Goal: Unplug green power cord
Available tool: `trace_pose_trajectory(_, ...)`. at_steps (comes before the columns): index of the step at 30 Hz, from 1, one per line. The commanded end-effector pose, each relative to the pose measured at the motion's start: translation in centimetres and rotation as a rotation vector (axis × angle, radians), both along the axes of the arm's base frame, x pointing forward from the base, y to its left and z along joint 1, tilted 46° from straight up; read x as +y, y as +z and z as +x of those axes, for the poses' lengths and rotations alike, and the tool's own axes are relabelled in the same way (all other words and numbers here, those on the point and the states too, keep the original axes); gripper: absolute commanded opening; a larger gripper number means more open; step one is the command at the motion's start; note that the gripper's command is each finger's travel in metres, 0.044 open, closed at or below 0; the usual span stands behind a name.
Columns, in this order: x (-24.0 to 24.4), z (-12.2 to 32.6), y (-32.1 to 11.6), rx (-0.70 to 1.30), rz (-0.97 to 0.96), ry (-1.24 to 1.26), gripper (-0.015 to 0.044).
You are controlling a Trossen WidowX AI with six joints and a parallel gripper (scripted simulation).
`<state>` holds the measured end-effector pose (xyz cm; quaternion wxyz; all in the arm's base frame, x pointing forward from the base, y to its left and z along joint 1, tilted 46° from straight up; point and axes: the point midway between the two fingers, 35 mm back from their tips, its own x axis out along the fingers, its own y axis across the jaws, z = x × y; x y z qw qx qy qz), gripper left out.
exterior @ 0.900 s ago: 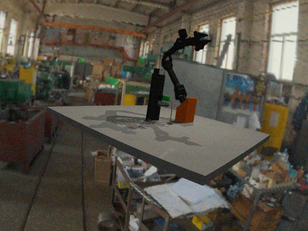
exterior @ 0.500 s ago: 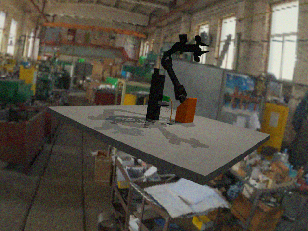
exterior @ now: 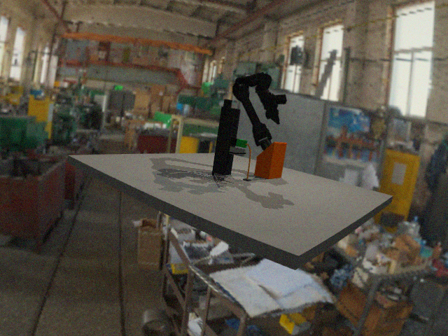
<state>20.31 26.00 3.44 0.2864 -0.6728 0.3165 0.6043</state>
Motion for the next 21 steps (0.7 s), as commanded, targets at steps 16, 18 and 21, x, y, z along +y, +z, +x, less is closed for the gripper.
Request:
trace_pose_trajectory(16, -15.3, 1.8, 0.8, -0.265, -0.649, -0.498, 0.016)
trace_pose_trajectory(18, -15.3, 1.8, 0.8, -0.265, -0.649, -0.498, 0.016)
trace_pose_trajectory(21, -15.5, 1.8, 1.1, -0.265, -0.649, -0.498, 0.016)
